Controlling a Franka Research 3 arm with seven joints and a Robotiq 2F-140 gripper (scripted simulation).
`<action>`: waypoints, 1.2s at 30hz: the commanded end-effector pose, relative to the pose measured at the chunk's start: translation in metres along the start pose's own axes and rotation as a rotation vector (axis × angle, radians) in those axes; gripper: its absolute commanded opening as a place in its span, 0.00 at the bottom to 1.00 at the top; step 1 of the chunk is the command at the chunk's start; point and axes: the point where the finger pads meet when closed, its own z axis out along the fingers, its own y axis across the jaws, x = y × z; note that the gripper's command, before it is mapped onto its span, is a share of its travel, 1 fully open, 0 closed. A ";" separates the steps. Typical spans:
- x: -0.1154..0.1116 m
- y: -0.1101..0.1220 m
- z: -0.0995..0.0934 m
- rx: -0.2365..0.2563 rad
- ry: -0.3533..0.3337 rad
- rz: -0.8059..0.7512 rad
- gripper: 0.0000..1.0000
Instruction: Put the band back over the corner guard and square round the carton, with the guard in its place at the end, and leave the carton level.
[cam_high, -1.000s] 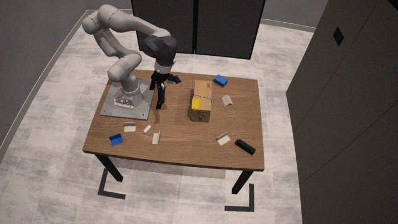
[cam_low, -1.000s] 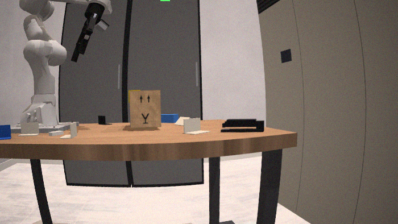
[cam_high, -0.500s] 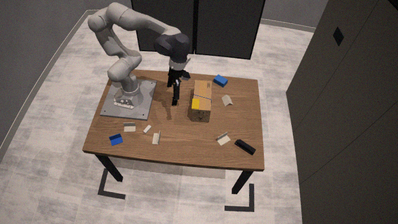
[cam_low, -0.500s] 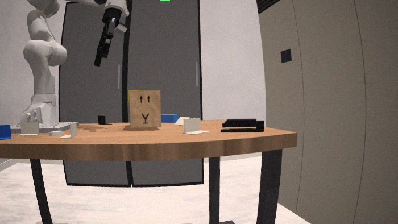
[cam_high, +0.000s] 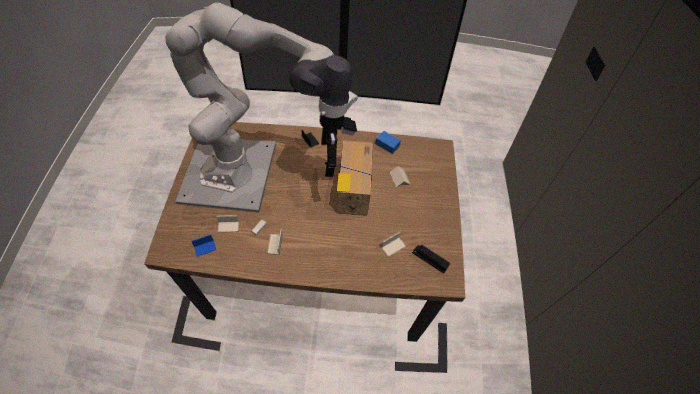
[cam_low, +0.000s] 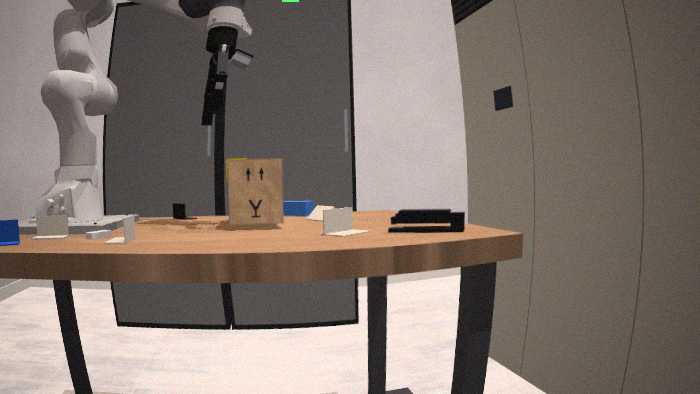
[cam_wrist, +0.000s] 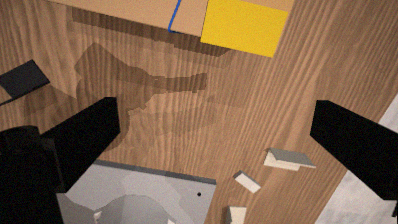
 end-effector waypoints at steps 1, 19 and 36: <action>0.022 -0.007 0.001 0.001 0.034 0.125 1.00; 0.063 -0.038 0.007 0.041 0.077 0.195 1.00; 0.065 -0.040 0.008 0.044 0.079 0.199 1.00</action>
